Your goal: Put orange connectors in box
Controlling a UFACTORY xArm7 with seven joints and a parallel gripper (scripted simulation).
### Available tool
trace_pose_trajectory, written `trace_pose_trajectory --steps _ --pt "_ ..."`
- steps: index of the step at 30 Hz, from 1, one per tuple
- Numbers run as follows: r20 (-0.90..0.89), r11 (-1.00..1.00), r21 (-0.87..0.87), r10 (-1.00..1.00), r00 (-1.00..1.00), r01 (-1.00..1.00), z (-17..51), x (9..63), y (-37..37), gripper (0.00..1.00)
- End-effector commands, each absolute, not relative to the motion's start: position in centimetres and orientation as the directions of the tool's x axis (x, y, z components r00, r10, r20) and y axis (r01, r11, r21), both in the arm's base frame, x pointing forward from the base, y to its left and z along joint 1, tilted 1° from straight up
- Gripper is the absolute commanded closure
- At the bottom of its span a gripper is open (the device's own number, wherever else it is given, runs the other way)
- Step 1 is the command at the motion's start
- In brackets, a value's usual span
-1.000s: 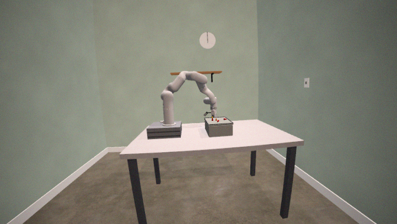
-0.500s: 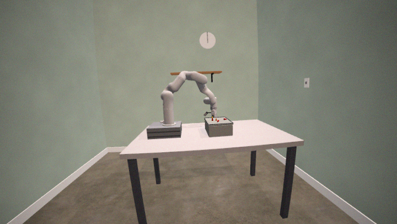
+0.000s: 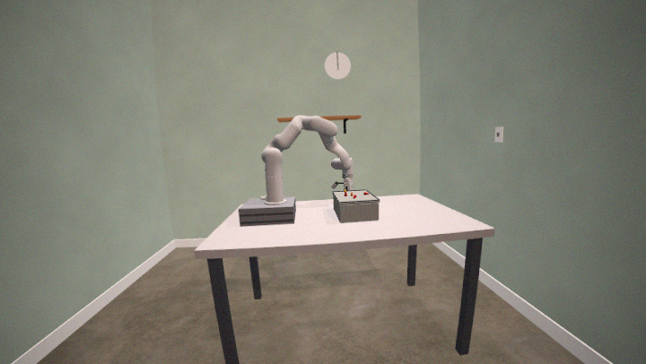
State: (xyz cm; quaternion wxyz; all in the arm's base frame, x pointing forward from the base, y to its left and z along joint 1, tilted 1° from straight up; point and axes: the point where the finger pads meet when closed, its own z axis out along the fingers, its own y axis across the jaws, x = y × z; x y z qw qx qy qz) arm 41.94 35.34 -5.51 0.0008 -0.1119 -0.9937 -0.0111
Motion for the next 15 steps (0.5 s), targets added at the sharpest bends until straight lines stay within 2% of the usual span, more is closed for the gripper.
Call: trace_pose_trajectory --steps 1,10,15 --pt "0.001 0.975 0.026 0.222 -0.975 0.222 -5.3 42.1 35.5 0.74" --pt "0.001 0.975 0.026 0.222 -0.975 0.222 -4.9 42.1 35.4 0.74" --pt "0.001 0.975 0.026 0.222 -0.975 0.222 -0.6 42.1 35.3 0.74"
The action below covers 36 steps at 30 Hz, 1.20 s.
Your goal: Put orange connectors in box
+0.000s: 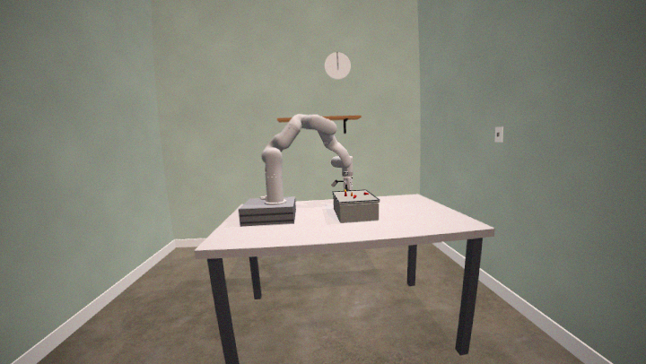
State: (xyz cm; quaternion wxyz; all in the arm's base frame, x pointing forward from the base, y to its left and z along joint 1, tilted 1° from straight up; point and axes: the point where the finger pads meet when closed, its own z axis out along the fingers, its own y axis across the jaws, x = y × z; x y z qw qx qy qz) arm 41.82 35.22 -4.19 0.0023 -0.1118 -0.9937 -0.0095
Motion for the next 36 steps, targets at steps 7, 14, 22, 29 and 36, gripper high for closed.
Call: trace_pose_trajectory --steps 7,14,22,29,36 --pt "0.001 0.975 0.026 0.222 -0.975 0.222 6.8 42.0 35.2 0.74" --pt "0.001 0.975 0.026 0.222 -0.975 0.222 11.9 42.0 35.0 0.74" --pt "0.001 0.975 0.026 0.222 -0.975 0.222 12.1 42.0 35.0 0.74" --pt "0.001 0.975 0.026 0.222 -0.975 0.222 12.1 42.0 35.0 0.74" --pt "0.001 0.975 0.026 0.222 -0.975 0.222 12.7 42.0 35.0 0.74"
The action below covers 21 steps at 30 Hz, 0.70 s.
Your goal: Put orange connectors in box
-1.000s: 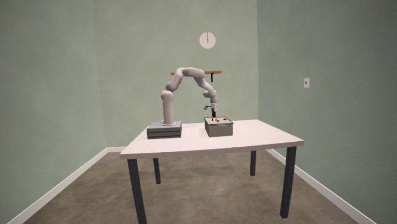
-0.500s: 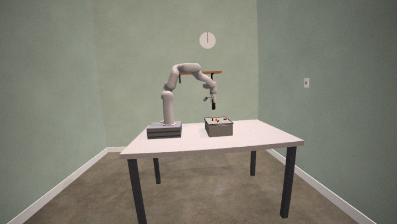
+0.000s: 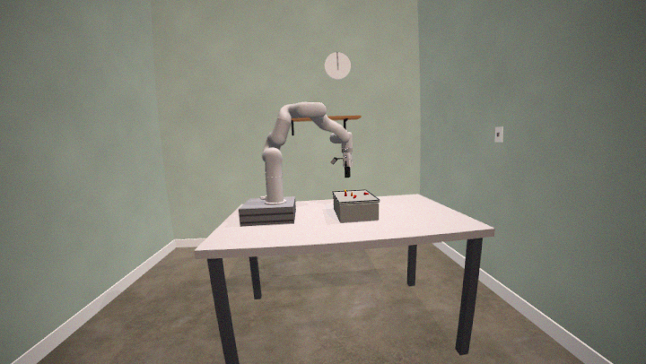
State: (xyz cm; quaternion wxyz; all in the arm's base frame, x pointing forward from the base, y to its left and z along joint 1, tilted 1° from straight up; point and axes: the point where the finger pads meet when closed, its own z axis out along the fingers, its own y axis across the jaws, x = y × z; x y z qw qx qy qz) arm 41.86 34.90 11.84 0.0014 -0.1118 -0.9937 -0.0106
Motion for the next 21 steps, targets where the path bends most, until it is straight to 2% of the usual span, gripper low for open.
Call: trace_pose_trajectory --steps 1,21 --pt "0.001 0.975 0.026 0.222 -0.975 0.222 13.3 42.0 35.0 0.74" --pt "0.001 0.975 0.026 0.222 -0.975 0.222 15.0 42.0 34.9 0.74"
